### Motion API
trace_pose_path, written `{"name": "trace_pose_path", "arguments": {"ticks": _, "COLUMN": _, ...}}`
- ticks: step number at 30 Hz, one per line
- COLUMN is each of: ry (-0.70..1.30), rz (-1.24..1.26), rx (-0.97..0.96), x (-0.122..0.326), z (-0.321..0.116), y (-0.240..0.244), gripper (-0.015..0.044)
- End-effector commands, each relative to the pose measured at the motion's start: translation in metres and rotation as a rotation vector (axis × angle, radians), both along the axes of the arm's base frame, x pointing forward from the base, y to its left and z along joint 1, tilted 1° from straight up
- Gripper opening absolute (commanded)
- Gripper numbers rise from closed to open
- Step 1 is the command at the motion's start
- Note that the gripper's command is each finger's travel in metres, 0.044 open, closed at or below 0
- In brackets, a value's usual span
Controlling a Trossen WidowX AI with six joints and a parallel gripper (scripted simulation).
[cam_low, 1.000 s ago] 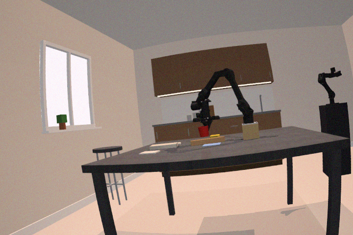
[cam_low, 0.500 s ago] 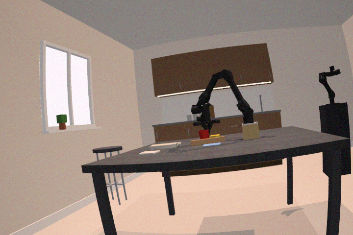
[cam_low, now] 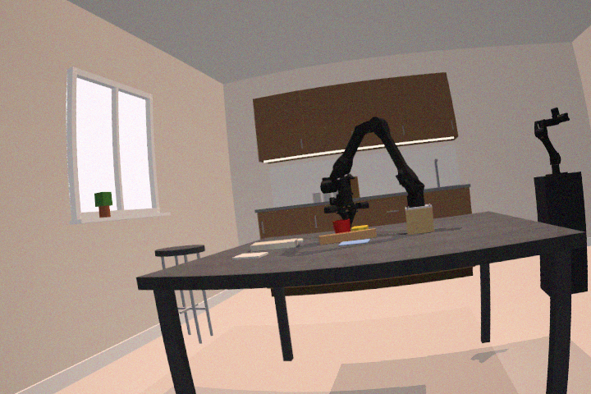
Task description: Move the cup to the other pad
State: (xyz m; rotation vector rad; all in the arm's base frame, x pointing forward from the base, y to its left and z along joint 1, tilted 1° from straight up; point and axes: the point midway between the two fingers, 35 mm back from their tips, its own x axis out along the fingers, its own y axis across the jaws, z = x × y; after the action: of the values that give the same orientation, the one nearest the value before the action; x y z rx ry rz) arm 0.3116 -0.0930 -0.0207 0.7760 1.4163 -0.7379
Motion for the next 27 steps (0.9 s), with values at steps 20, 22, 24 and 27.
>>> {"name": "trace_pose_path", "arguments": {"ticks": 20, "ry": 0.0, "rz": 0.001, "rx": 0.0, "x": 0.001, "z": 0.009, "y": 0.0, "gripper": 0.0128}}
{"name": "trace_pose_path", "arguments": {"ticks": 22, "ry": 0.0, "rz": 0.001, "rx": 0.0, "x": 0.001, "z": 0.013, "y": -0.001, "gripper": 0.0128}}
{"name": "trace_pose_path", "arguments": {"ticks": 24, "ry": 0.001, "rz": 0.002, "rx": 0.001, "x": 0.001, "z": 0.016, "y": -0.001, "gripper": 0.0128}}
{"name": "trace_pose_path", "arguments": {"ticks": 27, "ry": 0.001, "rz": 0.002, "rx": 0.001, "x": 0.001, "z": 0.022, "y": -0.001, "gripper": 0.0128}}
